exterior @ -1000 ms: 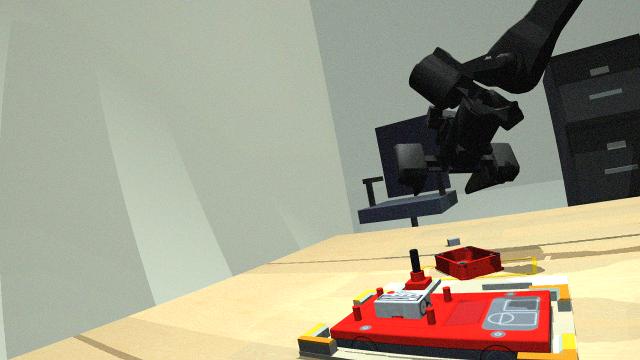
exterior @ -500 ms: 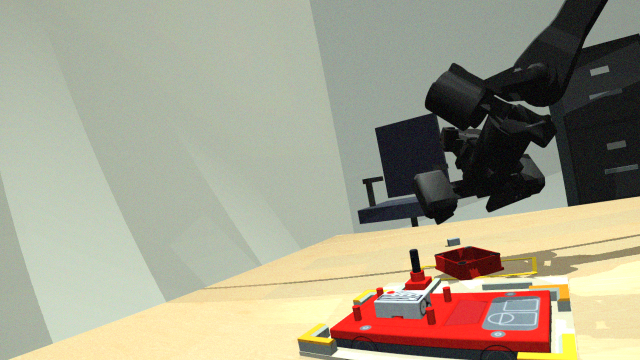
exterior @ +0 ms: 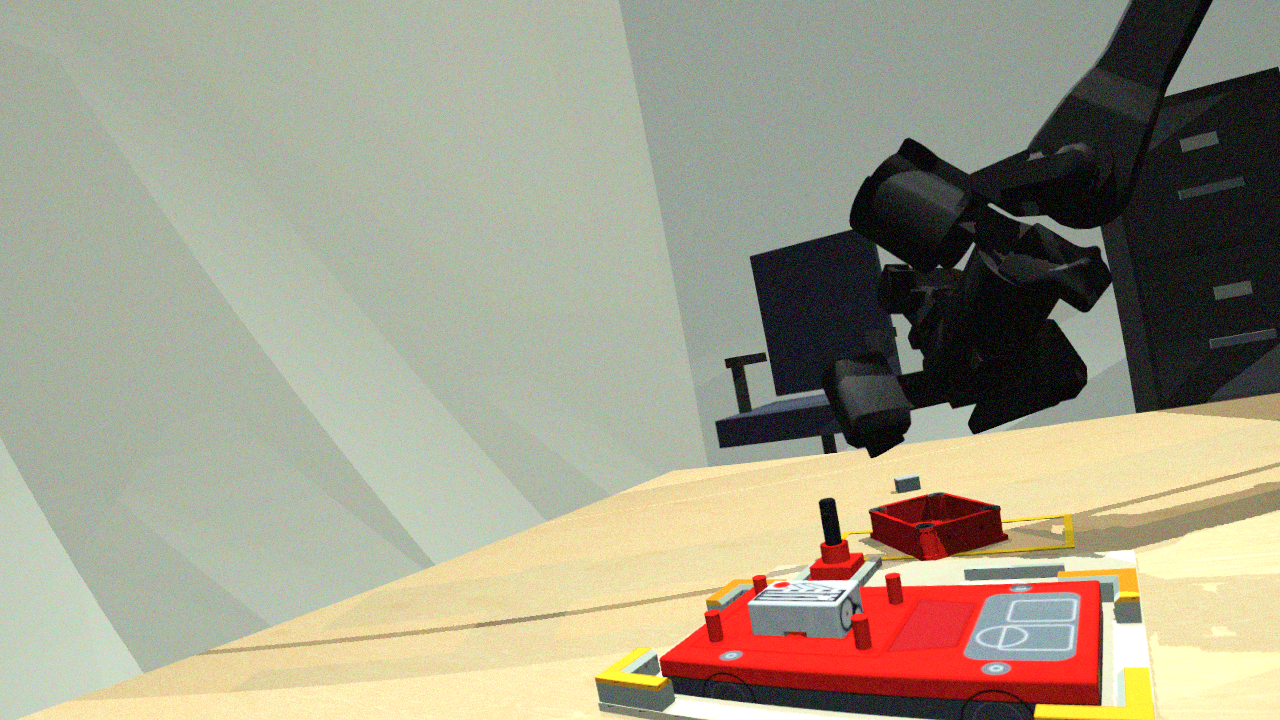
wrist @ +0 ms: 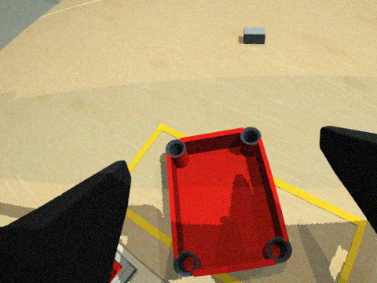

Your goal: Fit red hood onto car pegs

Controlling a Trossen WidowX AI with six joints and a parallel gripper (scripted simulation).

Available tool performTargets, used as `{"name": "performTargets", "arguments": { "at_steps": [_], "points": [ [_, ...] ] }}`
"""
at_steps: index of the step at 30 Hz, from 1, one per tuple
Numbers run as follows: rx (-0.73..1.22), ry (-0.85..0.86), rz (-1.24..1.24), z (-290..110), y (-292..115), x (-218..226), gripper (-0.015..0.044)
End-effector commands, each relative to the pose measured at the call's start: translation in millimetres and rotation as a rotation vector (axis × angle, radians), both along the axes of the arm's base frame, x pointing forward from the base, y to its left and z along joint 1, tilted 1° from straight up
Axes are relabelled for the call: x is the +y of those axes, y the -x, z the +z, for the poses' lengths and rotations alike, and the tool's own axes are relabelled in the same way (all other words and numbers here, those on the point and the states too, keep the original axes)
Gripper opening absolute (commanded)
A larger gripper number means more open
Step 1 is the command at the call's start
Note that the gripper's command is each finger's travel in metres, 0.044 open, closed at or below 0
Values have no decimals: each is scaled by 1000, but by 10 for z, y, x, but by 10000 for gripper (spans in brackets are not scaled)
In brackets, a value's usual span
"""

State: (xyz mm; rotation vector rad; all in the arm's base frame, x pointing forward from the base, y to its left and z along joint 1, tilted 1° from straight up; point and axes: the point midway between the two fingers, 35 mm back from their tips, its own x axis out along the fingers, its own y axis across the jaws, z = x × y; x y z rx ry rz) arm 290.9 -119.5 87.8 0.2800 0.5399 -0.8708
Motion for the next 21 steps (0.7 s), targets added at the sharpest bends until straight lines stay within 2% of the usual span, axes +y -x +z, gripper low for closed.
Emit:
{"name": "performTargets", "arguments": {
  "at_steps": [1,21],
  "points": [
    [15,3,0,-62,1,-3,440],
    [11,3,0,-199,-33,-11,440]
  ]
}}
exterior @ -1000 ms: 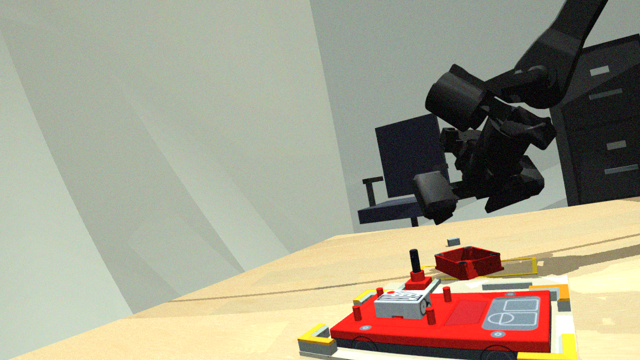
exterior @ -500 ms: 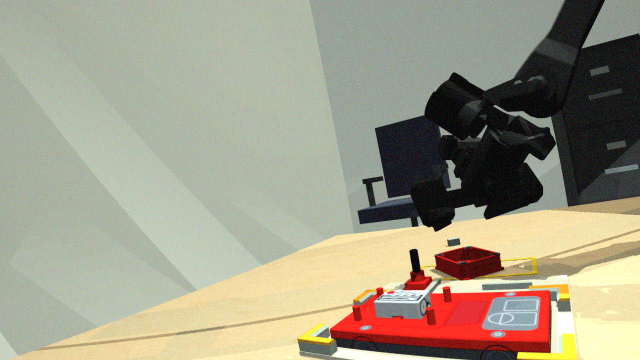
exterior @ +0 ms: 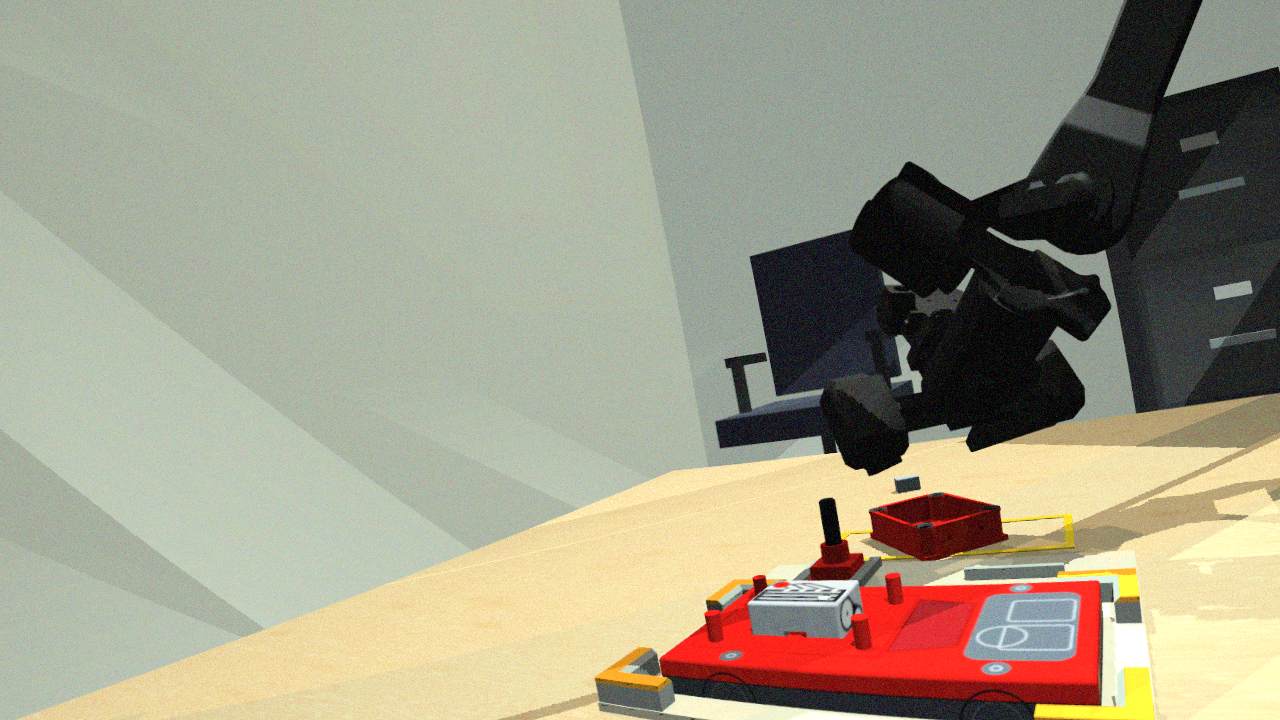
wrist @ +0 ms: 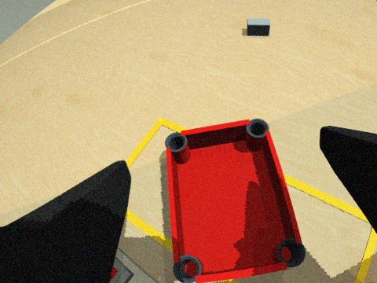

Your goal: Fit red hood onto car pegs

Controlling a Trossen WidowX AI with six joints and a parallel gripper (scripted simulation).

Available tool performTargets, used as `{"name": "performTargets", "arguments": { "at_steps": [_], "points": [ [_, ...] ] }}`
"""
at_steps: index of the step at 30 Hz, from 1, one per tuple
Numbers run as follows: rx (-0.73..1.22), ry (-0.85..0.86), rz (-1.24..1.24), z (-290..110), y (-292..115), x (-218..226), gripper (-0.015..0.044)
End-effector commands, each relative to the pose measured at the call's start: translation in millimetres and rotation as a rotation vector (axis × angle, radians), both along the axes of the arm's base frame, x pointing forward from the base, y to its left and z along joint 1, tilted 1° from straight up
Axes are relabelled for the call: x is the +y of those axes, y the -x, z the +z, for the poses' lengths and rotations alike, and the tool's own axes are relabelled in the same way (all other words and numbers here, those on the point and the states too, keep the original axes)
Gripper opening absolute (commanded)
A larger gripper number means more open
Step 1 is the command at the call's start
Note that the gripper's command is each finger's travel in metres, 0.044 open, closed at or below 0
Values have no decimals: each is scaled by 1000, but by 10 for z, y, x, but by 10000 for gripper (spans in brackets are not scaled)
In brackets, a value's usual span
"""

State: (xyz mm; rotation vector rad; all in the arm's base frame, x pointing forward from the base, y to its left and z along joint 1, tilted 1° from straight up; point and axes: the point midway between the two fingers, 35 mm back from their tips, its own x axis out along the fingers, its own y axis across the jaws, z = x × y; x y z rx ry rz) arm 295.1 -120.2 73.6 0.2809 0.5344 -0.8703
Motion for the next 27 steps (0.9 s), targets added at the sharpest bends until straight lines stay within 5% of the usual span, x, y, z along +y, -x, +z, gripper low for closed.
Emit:
{"name": "performTargets", "arguments": {
  "at_steps": [1,27],
  "points": [
    [15,2,0,-65,7,-4,440],
    [9,3,0,-246,-13,-11,440]
  ]
}}
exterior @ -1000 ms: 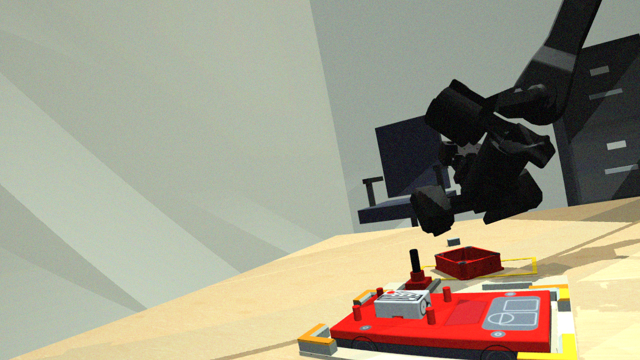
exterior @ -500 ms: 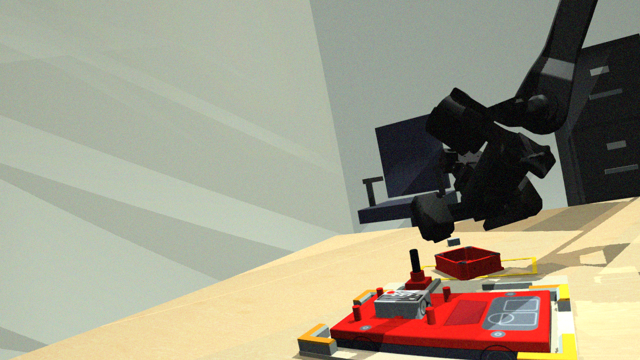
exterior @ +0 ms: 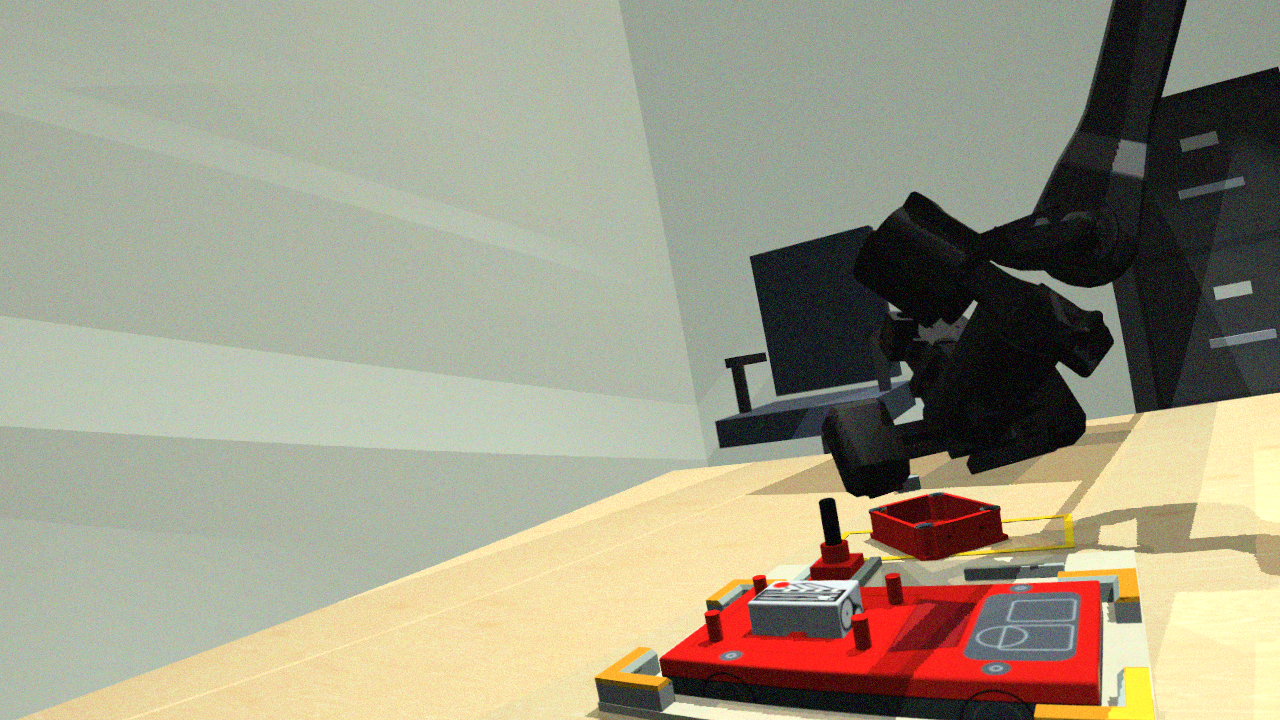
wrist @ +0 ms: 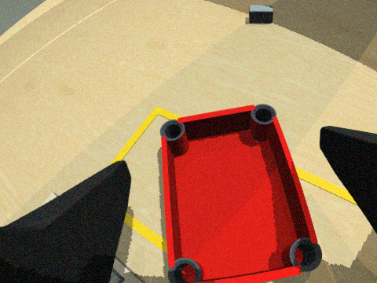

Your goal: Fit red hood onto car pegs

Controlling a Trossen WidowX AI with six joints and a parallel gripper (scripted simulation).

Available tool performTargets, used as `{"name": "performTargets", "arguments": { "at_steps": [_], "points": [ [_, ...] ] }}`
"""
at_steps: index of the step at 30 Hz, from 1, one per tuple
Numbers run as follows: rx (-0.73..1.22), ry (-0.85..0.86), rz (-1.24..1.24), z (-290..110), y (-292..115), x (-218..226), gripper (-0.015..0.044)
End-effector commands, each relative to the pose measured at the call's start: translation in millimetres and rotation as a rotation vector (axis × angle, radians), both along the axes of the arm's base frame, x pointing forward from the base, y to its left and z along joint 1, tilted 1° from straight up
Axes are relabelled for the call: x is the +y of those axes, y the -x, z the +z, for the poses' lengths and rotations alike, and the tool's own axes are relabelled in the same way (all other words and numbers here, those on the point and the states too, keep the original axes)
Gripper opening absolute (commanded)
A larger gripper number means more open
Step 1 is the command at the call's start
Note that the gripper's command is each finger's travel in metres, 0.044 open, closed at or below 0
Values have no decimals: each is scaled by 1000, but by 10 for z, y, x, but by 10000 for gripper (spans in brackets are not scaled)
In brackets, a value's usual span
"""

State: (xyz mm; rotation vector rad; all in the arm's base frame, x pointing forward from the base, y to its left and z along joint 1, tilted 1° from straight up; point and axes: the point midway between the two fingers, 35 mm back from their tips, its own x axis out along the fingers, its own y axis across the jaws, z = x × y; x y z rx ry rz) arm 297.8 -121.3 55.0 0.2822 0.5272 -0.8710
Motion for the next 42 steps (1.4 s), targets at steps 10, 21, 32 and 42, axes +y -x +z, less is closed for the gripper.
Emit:
{"name": "performTargets", "arguments": {
  "at_steps": [10,21,32,42],
  "points": [
    [14,1,1,-127,14,1,440],
    [14,1,1,-148,13,1,440],
    [14,1,1,-203,10,0,440],
    [14,1,1,-253,10,0,440]
  ]
}}
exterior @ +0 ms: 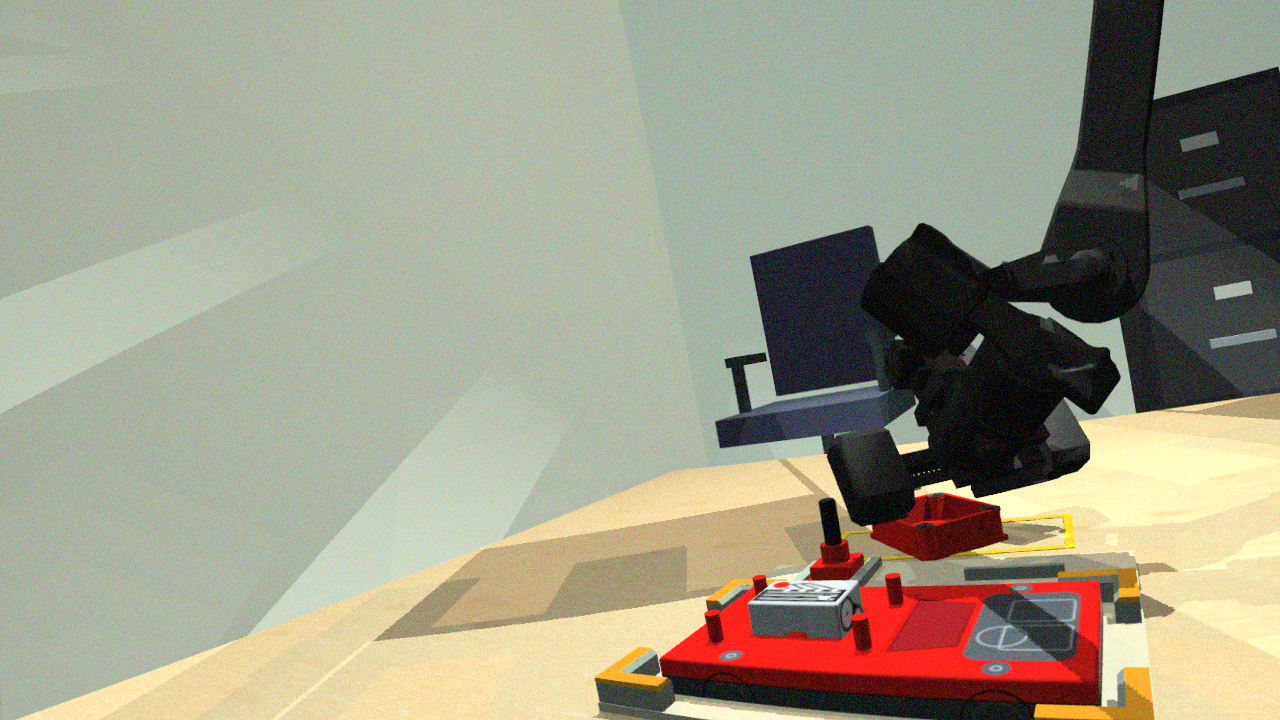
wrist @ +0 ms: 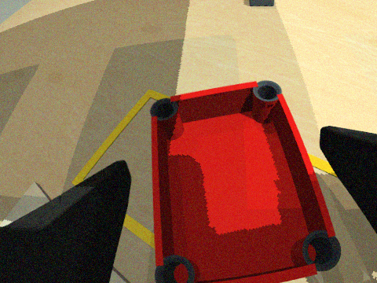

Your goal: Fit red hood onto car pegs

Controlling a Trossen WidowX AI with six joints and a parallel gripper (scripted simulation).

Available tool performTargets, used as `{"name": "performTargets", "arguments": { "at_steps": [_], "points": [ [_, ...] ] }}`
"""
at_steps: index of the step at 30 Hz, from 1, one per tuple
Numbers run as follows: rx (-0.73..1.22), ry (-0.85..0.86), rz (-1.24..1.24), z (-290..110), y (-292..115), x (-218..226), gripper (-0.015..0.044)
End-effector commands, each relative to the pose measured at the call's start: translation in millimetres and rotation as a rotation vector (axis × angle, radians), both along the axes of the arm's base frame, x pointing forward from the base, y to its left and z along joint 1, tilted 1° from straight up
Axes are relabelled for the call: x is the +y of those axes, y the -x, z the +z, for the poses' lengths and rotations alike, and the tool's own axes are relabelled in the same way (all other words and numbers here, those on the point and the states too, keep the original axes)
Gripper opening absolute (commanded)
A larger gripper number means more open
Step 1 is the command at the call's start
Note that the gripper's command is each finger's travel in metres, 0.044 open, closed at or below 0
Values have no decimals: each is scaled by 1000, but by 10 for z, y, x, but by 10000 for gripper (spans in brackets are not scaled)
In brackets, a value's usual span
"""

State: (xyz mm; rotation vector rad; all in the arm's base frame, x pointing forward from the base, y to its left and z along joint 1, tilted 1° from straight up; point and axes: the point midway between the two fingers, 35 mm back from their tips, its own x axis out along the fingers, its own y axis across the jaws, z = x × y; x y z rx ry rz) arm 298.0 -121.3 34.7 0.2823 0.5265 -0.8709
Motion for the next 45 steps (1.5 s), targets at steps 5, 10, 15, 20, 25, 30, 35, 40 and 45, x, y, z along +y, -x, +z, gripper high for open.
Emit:
{"name": "performTargets", "arguments": {
  "at_steps": [5,10,15,20,25,30,35,40,45],
  "points": [
    [14,1,1,-74,11,0,440],
    [15,1,1,-99,12,0,440],
    [15,1,1,-124,13,0,440],
    [15,1,1,-131,14,0,440],
    [2,0,0,-97,3,0,355],
    [2,0,0,-97,3,0,321],
    [2,0,0,-93,3,0,268],
    [2,0,0,-10,-14,-1,137],
    [2,0,0,121,-30,-1,6]
  ]
}}
